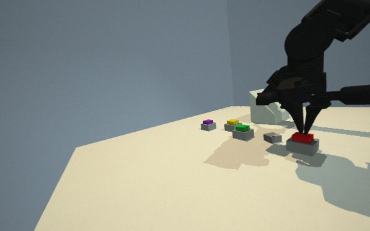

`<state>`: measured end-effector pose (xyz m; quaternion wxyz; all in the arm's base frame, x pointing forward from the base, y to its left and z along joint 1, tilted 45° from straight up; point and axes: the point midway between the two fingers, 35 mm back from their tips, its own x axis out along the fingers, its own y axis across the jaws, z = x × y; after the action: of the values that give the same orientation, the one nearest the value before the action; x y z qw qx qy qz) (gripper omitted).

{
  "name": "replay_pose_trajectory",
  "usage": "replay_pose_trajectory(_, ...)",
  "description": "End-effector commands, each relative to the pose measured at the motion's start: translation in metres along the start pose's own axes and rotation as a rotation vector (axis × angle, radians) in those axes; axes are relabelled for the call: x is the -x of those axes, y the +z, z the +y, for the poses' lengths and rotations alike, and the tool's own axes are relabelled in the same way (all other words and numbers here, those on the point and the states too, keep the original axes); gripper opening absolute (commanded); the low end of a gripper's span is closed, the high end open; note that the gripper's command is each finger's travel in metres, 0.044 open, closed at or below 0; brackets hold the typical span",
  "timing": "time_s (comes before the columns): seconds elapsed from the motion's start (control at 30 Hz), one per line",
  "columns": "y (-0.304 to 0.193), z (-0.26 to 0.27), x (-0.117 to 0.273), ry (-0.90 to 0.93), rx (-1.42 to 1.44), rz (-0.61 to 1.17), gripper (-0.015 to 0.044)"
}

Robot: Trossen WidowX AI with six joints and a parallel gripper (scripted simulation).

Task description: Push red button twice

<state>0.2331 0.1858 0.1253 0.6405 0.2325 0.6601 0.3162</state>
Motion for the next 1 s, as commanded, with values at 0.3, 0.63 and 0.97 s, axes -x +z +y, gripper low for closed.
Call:
replay_pose_trajectory(0.3, 0.000, -0.002, -0.011, -0.006, -0.008, 0.003, 0.0020)
replay_pose_trajectory(0.63, 0.000, -0.002, -0.011, -0.006, -0.008, 0.003, 0.0020)
replay_pose_trajectory(0.97, 0.000, -0.002, 0.023, -0.008, -0.008, 0.003, 0.0020)
